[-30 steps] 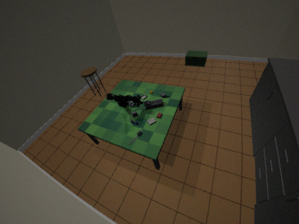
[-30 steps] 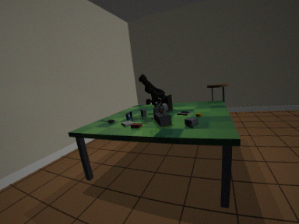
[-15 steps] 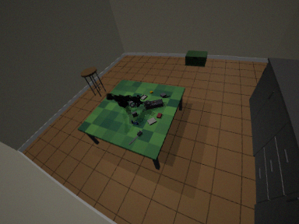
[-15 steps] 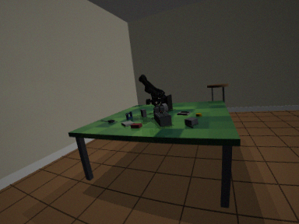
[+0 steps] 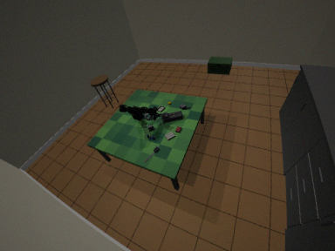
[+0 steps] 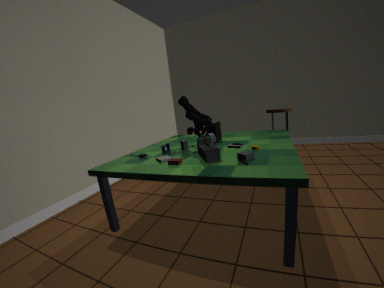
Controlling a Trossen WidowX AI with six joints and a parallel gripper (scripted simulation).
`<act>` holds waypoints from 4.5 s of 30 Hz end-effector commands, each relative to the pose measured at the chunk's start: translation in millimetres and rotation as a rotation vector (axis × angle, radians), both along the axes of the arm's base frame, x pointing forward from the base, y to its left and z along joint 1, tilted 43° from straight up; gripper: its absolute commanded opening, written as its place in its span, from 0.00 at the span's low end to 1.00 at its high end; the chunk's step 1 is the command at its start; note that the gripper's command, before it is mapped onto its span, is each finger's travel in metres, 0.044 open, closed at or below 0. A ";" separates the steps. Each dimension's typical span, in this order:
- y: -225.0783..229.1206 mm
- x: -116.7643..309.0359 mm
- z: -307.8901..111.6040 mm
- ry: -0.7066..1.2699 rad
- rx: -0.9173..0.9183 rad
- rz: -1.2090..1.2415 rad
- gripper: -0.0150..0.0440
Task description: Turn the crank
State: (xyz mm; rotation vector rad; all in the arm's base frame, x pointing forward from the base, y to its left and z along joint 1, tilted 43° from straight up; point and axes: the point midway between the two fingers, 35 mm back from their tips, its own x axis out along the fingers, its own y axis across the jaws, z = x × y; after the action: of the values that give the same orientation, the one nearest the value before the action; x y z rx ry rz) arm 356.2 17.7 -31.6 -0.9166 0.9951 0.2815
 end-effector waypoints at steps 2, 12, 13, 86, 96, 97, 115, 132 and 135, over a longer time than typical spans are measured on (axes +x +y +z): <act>-4.7 5.2 6.2 -0.023 -0.005 -0.013 0.25; -5.4 5.7 6.5 -0.023 -0.005 -0.013 0.25; -5.4 5.7 6.5 -0.023 -0.005 -0.013 0.25; -19.0 13.3 8.2 -0.023 -0.006 -0.013 0.25; -24.3 15.6 7.7 -0.023 -0.007 -0.013 0.25; -24.9 15.8 7.5 -0.023 -0.007 -0.013 0.25; -37.8 19.1 1.5 -0.023 -0.008 -0.013 0.25; -48.9 18.3 -10.8 -0.023 -0.009 -0.013 0.25; -50.2 17.8 -13.3 -0.023 -0.009 -0.013 0.25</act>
State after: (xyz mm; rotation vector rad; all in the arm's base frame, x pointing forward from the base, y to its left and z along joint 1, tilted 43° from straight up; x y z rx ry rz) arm 374.3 -26.6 -38.1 -0.9221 0.9714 0.2634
